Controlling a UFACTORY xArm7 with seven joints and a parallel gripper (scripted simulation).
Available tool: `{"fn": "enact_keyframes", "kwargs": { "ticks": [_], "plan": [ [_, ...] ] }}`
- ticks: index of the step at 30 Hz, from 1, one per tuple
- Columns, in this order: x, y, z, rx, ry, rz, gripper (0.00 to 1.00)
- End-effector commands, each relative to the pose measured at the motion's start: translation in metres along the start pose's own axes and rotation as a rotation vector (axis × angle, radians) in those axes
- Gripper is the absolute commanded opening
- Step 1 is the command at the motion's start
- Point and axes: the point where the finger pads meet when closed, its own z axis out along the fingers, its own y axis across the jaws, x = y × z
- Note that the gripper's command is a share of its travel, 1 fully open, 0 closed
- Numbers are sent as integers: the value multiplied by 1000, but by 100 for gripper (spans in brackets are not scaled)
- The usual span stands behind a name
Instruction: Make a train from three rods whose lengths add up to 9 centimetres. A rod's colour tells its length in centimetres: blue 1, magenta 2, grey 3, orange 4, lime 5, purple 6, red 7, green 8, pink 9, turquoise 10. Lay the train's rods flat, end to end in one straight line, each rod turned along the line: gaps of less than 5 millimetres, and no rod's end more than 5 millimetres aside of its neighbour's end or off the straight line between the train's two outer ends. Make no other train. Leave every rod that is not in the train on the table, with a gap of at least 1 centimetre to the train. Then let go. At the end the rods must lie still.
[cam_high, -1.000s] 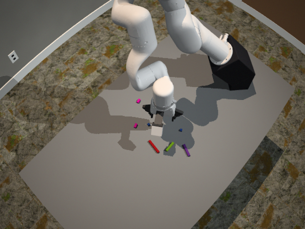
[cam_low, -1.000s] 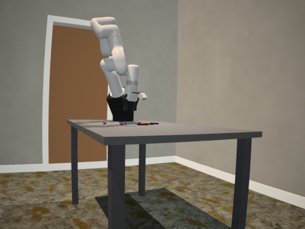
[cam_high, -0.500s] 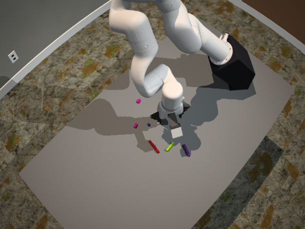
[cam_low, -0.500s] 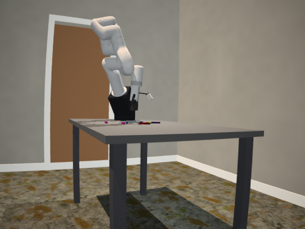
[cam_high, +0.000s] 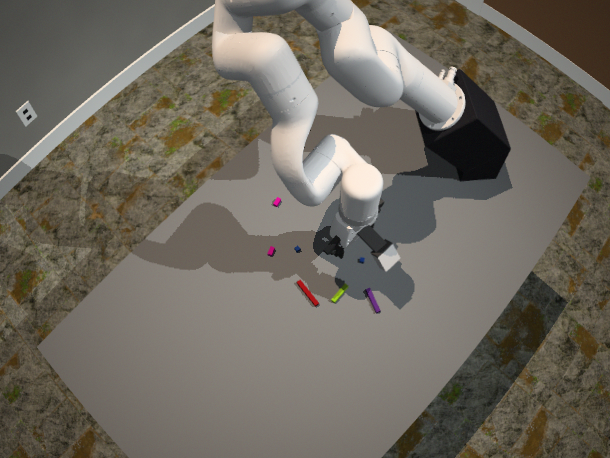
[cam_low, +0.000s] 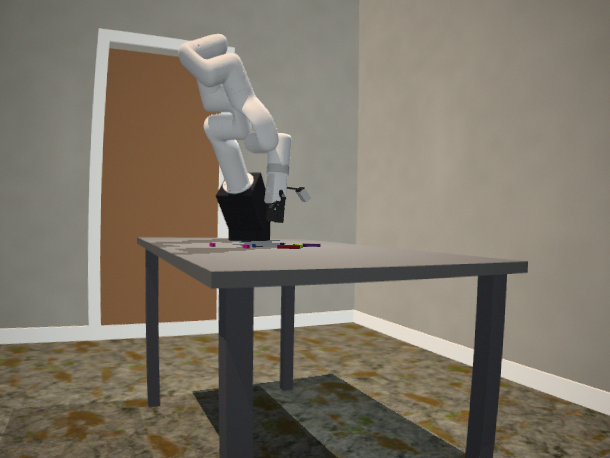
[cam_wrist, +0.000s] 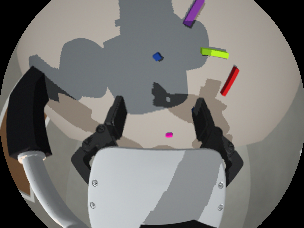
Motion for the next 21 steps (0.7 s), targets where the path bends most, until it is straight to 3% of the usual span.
{"fn": "enact_keyframes", "kwargs": {
  "ticks": [1,16,19,20,21],
  "plan": [
    [10,-4,1,-4,0,-168,100],
    [41,-17,0,-48,25,-620,100],
    [42,-17,0,-49,26,-633,100],
    [42,-17,0,-49,26,-633,24],
    [42,-17,0,-49,26,-633,24]
  ]
}}
